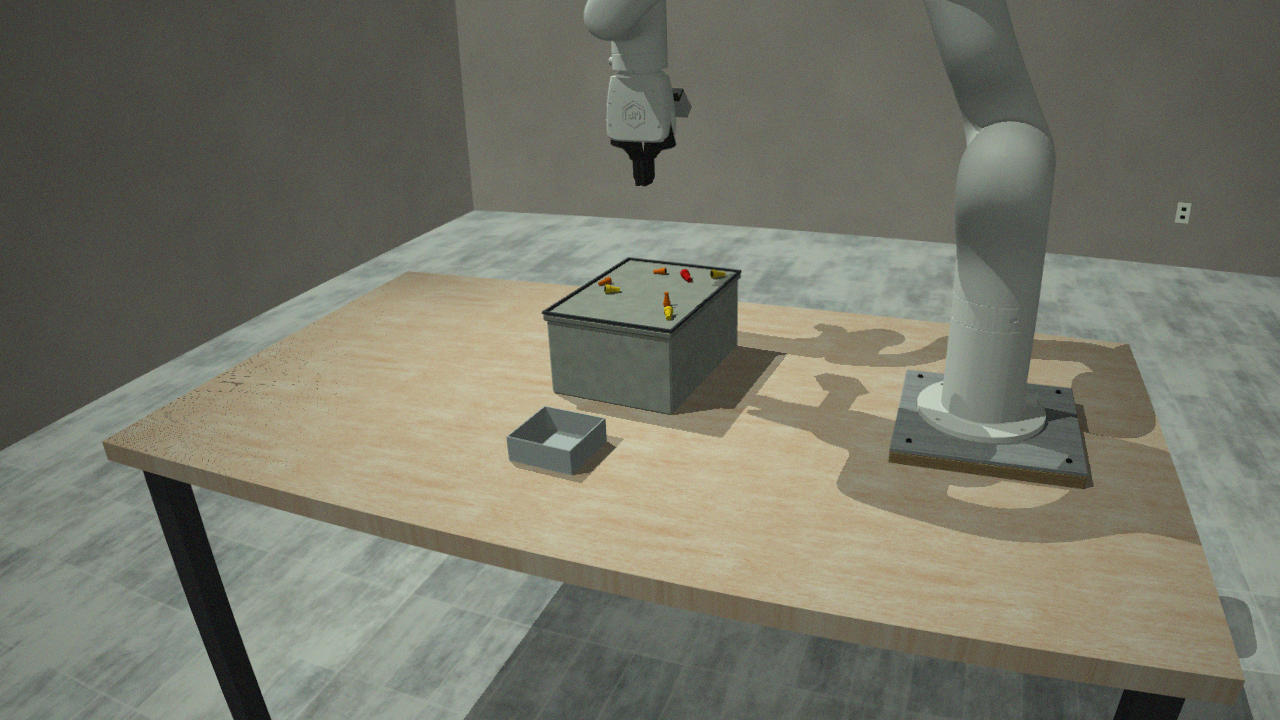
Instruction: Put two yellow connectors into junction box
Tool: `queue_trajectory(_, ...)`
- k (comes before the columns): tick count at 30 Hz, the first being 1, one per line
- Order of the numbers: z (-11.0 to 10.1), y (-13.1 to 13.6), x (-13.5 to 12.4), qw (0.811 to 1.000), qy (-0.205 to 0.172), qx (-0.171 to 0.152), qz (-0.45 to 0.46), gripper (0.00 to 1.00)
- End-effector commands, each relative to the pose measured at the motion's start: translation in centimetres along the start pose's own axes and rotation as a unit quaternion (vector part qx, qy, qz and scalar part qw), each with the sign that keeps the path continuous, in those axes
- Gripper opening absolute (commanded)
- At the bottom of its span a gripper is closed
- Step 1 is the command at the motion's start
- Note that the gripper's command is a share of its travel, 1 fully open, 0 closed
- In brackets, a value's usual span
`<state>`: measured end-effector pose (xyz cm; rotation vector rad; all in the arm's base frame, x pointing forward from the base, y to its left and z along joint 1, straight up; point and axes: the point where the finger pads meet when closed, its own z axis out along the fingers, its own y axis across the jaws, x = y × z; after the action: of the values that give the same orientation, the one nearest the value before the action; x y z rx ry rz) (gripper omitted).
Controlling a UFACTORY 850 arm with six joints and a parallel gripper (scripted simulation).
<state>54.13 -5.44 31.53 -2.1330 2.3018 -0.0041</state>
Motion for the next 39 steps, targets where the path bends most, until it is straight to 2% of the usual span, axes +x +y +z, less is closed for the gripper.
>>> queue_trajectory(1, -0.1, -0.1, 0.0, 1.0, 0.0, 0.001, 0.0, 0.0)
queue_trajectory(2, -0.1, -0.1, 0.0, 1.0, 0.0, 0.001, 0.0, 0.0)
queue_trajectory(3, 0.0, 0.0, 0.1, 1.0, 0.0, 0.001, 0.002, 0.29)
queue_trajectory(4, 0.5, 0.2, 0.6, 1.0, 0.0, 0.001, 0.016, 0.29)
queue_trajectory(6, 3.2, 1.5, 3.1, 0.996, 0.0, 0.001, 0.094, 0.29)
queue_trajectory(9, 4.9, 2.5, 4.8, 0.99, 0.0, 0.001, 0.144, 0.29)
queue_trajectory(11, 4.9, 2.5, 4.8, 0.99, 0.0, 0.001, 0.144, 0.29)
queue_trajectory(12, 6.9, 3.9, 6.6, 0.979, 0.0, 0.001, 0.204, 0.29)
queue_trajectory(15, 8.2, 4.9, 7.8, 0.97, 0.0, 0.001, 0.243, 0.29)
queue_trajectory(21, 11.8, 8.2, 10.8, 0.934, 0.0, 0.001, 0.356, 0.29)
queue_trajectory(30, 12.0, 8.2, 10.9, 0.934, 0.0, 0.001, 0.358, 0.29)
queue_trajectory(32, 12.8, 8.2, 10.9, 0.934, 0.0, 0.001, 0.358, 0.29)
queue_trajectory(36, 15.7, 8.1, 10.9, 0.934, 0.0, 0.001, 0.358, 0.29)
queue_trajectory(39, 16.0, 8.1, 10.9, 0.934, 0.0, 0.001, 0.358, 0.29)
